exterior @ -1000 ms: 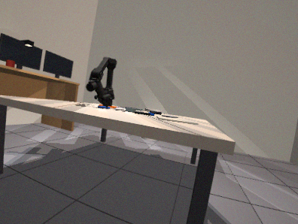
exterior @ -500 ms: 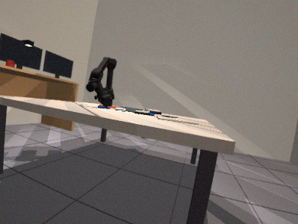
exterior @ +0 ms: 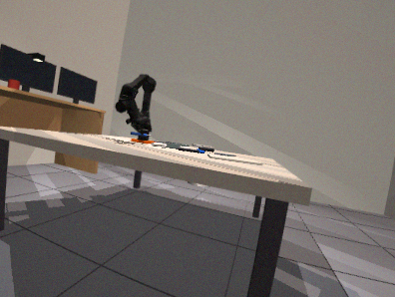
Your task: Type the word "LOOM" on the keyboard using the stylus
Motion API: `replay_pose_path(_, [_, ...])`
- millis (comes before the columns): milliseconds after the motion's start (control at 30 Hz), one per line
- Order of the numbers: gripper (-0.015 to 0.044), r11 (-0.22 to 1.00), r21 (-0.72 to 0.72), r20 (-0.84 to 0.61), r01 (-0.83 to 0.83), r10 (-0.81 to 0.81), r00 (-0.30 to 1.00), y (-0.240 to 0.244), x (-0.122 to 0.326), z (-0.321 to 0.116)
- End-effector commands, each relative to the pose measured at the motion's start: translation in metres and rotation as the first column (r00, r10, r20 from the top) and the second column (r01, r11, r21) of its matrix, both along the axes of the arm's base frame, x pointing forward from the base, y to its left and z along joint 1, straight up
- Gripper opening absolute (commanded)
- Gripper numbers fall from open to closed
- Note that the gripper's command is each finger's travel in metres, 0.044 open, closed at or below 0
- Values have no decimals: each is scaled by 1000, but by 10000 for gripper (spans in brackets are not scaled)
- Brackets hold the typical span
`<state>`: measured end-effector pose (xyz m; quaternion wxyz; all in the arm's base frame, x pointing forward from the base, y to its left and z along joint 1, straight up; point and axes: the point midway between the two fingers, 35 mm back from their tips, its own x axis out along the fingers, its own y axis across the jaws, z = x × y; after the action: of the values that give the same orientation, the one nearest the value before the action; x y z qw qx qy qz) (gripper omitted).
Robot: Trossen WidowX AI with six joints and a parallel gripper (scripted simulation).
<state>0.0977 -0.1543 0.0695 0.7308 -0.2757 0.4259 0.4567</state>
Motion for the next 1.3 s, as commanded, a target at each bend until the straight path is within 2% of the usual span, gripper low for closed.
replay_pose_path(0, [0, 1000, 0, 0, 0, 0, 1000, 1, 0, 5])
replay_pose_path(133, [0, 999, 17, -16, 33, -32, 999, 2, 4, 3])
replay_pose_path(633, [0, 923, 142, -217, 358, -324, 921, 18, 43, 10])
replay_pose_path(1267, [0, 687, 156, -542, 709, -541, 643, 50, 87, 20])
